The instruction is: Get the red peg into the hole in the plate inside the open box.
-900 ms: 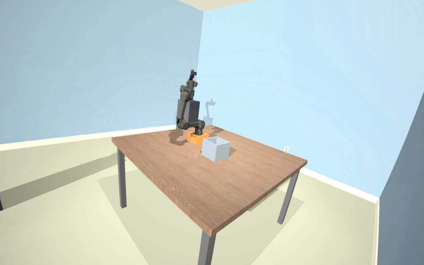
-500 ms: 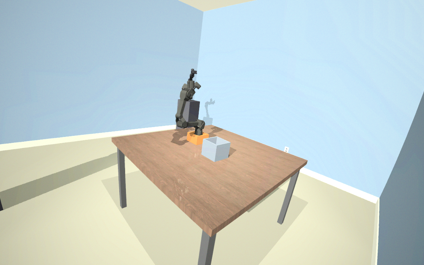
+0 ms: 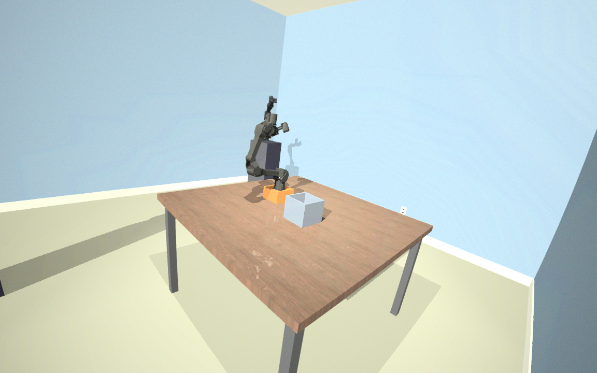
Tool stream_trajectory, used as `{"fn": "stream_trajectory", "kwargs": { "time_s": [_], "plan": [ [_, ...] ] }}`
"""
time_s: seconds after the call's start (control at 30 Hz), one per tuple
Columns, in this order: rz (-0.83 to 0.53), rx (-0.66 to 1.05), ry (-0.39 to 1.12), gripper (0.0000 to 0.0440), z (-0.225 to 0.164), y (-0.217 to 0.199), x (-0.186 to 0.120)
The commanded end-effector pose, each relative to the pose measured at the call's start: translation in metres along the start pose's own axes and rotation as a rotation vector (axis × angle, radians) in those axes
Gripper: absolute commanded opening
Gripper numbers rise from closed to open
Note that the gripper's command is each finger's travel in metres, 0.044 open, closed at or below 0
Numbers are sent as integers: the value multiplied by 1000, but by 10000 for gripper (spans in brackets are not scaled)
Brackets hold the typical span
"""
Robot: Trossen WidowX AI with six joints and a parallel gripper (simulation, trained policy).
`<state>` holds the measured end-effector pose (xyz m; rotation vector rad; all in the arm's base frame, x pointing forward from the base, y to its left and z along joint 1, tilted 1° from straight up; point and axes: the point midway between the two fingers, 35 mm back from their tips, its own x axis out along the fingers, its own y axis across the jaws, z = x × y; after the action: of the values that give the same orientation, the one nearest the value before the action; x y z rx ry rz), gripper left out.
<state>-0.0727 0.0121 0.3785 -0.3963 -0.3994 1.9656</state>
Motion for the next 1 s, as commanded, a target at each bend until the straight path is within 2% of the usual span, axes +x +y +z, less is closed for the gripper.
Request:
{"fn": "stream_trajectory", "kwargs": {
  "time_s": [0.0,0.47,0.97],
  "plan": [
    [-32,128,75,440,-11,-7,11],
    [-195,541,278,440,-48,-29,34],
    [-442,973,440,440,-89,-52,48]
  ]
}}
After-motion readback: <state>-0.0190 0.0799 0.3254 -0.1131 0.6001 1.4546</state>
